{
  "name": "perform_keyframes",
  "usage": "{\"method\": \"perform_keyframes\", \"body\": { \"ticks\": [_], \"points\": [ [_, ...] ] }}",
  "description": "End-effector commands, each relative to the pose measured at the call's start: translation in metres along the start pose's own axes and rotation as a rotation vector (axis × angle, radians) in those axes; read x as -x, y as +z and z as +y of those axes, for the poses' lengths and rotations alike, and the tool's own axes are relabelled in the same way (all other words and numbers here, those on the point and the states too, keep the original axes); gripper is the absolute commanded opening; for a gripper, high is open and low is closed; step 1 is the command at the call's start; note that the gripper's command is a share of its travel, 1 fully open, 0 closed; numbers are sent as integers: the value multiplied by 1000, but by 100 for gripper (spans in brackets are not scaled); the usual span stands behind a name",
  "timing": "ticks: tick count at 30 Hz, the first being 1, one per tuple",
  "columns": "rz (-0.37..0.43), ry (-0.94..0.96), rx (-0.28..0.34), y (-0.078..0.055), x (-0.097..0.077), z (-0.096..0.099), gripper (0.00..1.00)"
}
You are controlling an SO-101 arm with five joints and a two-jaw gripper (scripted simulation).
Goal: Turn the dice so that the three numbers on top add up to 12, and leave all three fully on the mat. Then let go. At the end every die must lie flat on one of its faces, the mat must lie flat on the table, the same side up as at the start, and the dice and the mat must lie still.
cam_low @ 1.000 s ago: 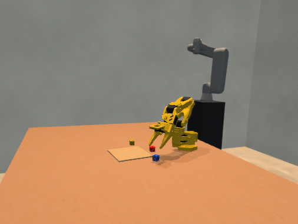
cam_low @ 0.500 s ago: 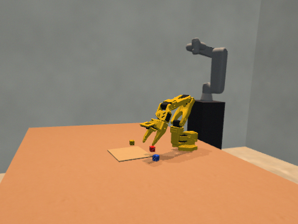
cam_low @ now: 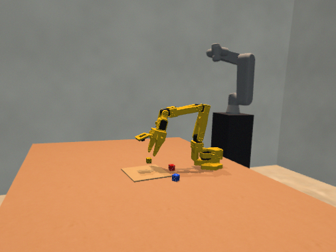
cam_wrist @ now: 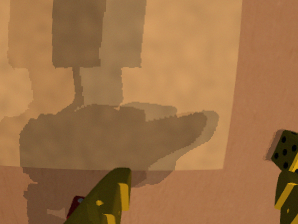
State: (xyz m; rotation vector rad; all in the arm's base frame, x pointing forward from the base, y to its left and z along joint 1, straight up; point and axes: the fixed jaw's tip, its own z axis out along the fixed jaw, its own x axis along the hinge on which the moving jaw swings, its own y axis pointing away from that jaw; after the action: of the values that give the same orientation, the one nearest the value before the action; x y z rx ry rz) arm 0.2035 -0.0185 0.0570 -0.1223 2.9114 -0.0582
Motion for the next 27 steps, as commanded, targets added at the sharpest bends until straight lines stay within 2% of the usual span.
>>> {"method": "perform_keyframes", "body": {
  "ticks": [1, 2, 7, 11, 27],
  "points": [
    [69, 65, -5, -4, 9, -27, 28],
    [69, 65, -5, -4, 9, -27, 28],
    [145, 158, -2, -1, 1, -56, 28],
    [176, 199, 3, 0, -4, -68, 28],
    [186, 212, 5, 1, -6, -72, 28]
  ]
}}
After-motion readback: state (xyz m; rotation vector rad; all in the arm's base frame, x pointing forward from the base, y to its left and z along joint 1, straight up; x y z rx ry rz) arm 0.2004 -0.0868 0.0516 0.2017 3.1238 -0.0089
